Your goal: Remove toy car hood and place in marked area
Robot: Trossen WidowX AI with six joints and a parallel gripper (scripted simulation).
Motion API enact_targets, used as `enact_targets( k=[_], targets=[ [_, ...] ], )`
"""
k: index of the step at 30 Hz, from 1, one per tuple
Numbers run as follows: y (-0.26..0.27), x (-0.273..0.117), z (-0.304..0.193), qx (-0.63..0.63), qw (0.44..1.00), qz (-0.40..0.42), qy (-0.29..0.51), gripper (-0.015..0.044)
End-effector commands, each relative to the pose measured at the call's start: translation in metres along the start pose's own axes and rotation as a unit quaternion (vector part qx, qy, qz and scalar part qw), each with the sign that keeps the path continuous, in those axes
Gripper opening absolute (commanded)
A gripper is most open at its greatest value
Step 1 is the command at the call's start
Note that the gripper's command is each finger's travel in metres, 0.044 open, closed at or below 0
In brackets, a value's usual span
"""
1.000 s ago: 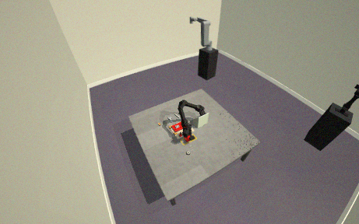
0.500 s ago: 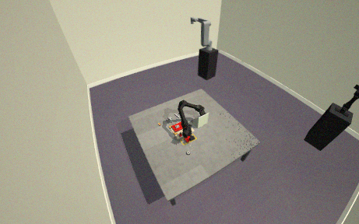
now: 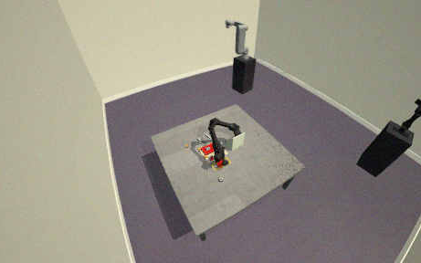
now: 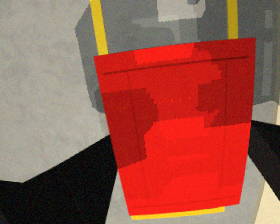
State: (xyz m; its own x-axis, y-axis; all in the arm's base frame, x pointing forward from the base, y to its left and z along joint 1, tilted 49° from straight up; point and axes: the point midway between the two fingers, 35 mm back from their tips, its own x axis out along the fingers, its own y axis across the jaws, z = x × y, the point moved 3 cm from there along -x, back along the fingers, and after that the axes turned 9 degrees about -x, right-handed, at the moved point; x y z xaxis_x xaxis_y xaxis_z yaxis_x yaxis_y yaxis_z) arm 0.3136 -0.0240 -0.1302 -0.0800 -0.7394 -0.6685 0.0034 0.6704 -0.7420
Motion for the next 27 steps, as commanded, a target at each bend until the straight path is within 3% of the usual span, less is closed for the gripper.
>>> enact_targets(
  k=[1, 12, 27],
  targets=[
    [-0.0003, 0.0027, 0.0, -0.003, 1.0, -0.002, 0.0, 0.0],
    [-0.0004, 0.0077, -0.0002, -0.003, 1.0, -0.002, 0.0, 0.0],
    [-0.0001, 0.0059, -0.0002, 0.0, 1.0, 0.0, 0.0, 0.0394]
  ],
)
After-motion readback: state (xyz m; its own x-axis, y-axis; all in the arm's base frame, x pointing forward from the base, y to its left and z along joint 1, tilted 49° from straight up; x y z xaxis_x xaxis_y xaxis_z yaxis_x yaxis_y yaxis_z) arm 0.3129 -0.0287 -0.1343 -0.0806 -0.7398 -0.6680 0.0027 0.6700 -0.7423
